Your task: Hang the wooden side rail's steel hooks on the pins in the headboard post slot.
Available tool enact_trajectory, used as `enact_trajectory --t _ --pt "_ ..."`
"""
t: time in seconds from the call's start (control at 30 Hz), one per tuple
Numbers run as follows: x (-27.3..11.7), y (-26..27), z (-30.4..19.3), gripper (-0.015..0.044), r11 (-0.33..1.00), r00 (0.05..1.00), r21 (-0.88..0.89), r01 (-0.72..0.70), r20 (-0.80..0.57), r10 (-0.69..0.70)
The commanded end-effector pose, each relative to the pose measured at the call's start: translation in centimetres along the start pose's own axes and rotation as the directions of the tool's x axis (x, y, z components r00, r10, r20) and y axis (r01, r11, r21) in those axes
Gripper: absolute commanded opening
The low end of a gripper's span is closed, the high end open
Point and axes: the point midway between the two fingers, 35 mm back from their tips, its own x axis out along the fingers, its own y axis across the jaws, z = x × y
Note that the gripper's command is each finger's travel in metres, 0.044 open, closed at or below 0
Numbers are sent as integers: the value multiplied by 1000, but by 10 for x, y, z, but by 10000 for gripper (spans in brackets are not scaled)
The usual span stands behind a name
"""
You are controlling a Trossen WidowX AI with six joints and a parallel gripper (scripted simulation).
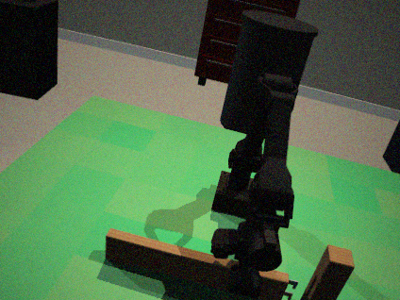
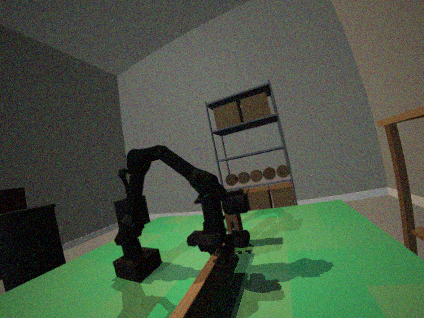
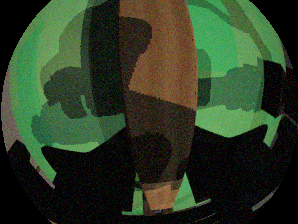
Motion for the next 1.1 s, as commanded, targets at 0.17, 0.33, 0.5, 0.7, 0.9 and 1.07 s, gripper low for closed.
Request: enact_trajectory --t 0.17,0.33,0.5,0.7,0.9,1.07 --pt "-6 3 0 0 1000 1000 6 -15 1 15" --pt "-7 3 0 0 1000 1000 6 -15 1 15" --pt "-8 3 0 0 1000 1000 6 -15 1 15" --pt "-9 3 0 0 1000 1000 6 -15 1 15" --pt "-10 3 0 0 1000 1000 6 -15 1 15" --pt "-11 3 0 0 1000 1000 6 -15 1 15"
